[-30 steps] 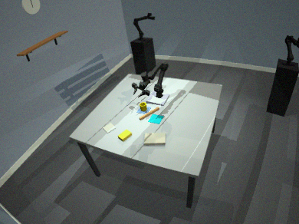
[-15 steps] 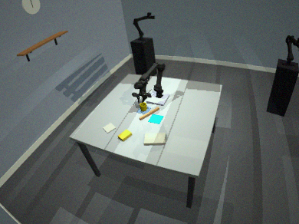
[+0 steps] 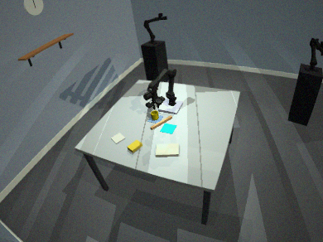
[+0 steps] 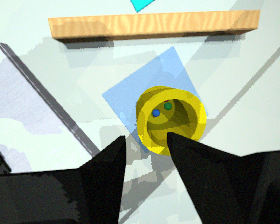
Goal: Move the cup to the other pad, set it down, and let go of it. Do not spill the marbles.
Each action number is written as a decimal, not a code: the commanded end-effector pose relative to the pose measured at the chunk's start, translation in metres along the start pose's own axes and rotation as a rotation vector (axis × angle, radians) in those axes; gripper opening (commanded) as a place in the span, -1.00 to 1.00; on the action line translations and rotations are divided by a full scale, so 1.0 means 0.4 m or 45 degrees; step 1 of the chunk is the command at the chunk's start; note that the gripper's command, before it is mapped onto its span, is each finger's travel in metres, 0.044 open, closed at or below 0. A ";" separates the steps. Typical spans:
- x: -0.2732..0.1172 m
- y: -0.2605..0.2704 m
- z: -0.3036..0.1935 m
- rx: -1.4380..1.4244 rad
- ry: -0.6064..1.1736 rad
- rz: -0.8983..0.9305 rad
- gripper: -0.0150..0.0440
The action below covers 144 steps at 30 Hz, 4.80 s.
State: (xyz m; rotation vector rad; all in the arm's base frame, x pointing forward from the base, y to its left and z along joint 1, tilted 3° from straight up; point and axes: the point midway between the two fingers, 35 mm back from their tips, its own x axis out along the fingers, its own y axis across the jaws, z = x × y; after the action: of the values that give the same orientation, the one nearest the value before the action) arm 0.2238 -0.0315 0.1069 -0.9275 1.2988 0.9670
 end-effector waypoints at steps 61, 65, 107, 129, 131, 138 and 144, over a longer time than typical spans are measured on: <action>0.147 0.001 0.000 -0.017 0.000 0.005 -0.29; 0.147 0.001 0.000 -0.017 0.000 0.005 -0.38; 0.028 0.007 -0.003 -0.009 0.001 0.012 -0.49; 0.026 0.008 0.070 -0.011 -0.005 0.009 -0.49; 0.026 0.008 0.079 -0.012 -0.005 0.009 -0.49; 0.026 0.010 0.110 -0.012 -0.007 0.009 -0.49; 0.026 0.011 0.136 -0.012 -0.009 0.009 -0.49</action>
State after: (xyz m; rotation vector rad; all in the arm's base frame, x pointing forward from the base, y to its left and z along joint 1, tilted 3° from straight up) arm 0.2334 0.0151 0.0970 -0.9257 1.3039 0.9872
